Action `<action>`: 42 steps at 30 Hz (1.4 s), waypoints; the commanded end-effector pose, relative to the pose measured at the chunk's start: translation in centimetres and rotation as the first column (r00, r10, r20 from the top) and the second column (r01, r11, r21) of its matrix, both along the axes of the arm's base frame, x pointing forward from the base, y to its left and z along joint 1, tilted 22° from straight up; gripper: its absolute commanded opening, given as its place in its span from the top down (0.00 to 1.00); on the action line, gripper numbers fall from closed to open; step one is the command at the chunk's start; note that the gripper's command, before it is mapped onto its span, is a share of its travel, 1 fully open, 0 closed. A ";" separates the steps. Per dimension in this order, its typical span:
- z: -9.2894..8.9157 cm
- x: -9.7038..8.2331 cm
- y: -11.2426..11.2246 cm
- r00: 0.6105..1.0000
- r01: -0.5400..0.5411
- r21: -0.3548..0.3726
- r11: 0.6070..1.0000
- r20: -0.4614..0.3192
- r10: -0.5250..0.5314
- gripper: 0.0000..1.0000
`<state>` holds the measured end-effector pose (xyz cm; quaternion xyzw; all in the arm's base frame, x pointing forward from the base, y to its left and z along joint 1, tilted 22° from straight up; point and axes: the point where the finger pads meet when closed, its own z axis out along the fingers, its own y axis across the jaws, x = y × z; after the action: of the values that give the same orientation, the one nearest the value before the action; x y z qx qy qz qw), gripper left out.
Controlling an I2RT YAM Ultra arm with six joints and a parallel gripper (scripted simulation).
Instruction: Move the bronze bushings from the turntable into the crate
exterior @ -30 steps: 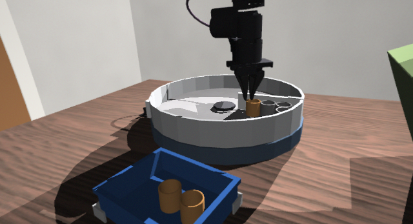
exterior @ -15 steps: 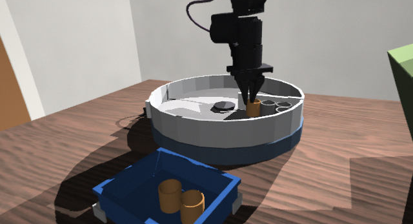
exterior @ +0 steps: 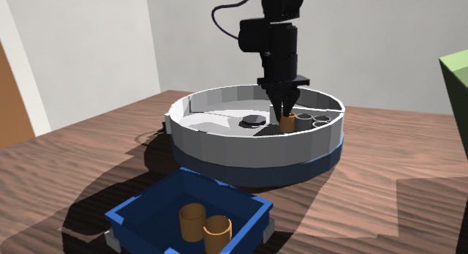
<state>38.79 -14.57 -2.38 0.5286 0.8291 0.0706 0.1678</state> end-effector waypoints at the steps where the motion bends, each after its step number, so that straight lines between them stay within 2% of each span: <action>1: 2.2 1.8 -0.9 0.998 0.011 -0.035 0.999 0.059 -0.009 0.85; 26: 2.2 1.8 -0.9 0.998 0.011 -0.035 0.999 0.059 -0.009 0.85; 27: 2.2 1.8 -0.9 0.998 0.011 -0.035 0.999 0.059 -0.009 1.00; 29: 2.0 1.4 -0.9 0.999 0.013 -0.030 0.999 0.044 -0.012 1.00; 42: 2.2 1.6 -1.0 0.998 0.014 -0.035 0.999 0.055 -0.012 1.00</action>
<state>39.11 -14.55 -2.16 0.5274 0.8289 0.0736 0.1712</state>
